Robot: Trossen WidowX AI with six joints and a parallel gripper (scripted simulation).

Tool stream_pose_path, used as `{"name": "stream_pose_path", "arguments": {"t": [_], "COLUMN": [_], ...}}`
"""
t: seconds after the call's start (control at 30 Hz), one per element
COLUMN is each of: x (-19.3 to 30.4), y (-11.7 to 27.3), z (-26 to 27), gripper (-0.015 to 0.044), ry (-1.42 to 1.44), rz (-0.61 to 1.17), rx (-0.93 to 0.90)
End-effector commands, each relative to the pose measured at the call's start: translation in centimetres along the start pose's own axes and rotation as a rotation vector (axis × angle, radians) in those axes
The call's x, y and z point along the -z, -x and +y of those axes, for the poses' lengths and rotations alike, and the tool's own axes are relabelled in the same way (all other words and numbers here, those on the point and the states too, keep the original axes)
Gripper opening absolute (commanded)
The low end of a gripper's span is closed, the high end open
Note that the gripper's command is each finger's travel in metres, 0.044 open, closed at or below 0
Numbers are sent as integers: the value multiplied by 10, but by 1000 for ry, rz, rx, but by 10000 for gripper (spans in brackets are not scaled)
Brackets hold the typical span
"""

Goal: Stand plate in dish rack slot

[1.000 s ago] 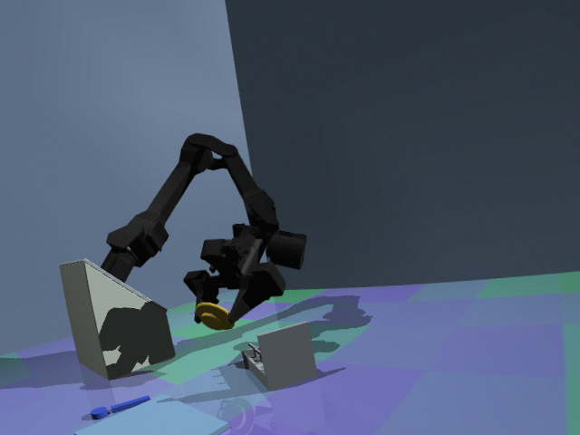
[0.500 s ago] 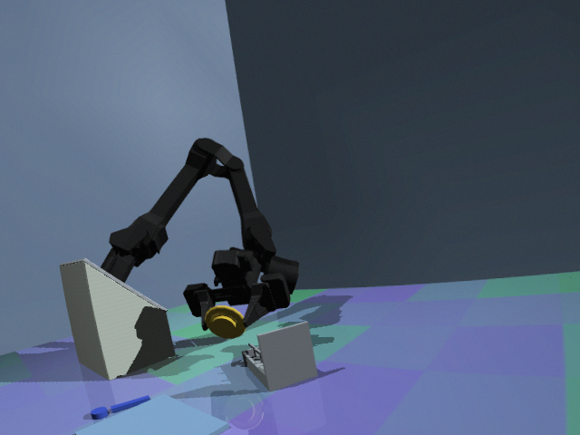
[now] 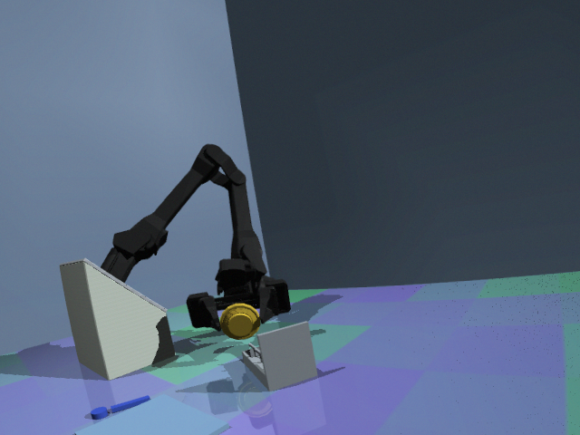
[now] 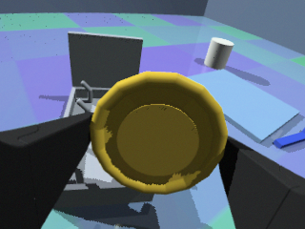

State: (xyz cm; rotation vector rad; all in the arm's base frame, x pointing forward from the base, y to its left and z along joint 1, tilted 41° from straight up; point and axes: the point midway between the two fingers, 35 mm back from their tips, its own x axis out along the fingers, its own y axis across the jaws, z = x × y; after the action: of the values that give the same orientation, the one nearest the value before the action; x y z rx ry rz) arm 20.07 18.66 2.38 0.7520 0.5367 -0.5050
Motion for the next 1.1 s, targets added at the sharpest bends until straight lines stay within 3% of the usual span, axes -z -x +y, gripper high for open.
{"name": "stream_pose_path", "arguments": {"t": [0.0,0.27,1.07], "x": [4,11,6], "y": [8,26,6], "z": [2,8,17], "gripper": [0,0,0], "ry": [21,44,41], "rz": [-49,-112,-109], "rx": [-92,-256,-255]}}
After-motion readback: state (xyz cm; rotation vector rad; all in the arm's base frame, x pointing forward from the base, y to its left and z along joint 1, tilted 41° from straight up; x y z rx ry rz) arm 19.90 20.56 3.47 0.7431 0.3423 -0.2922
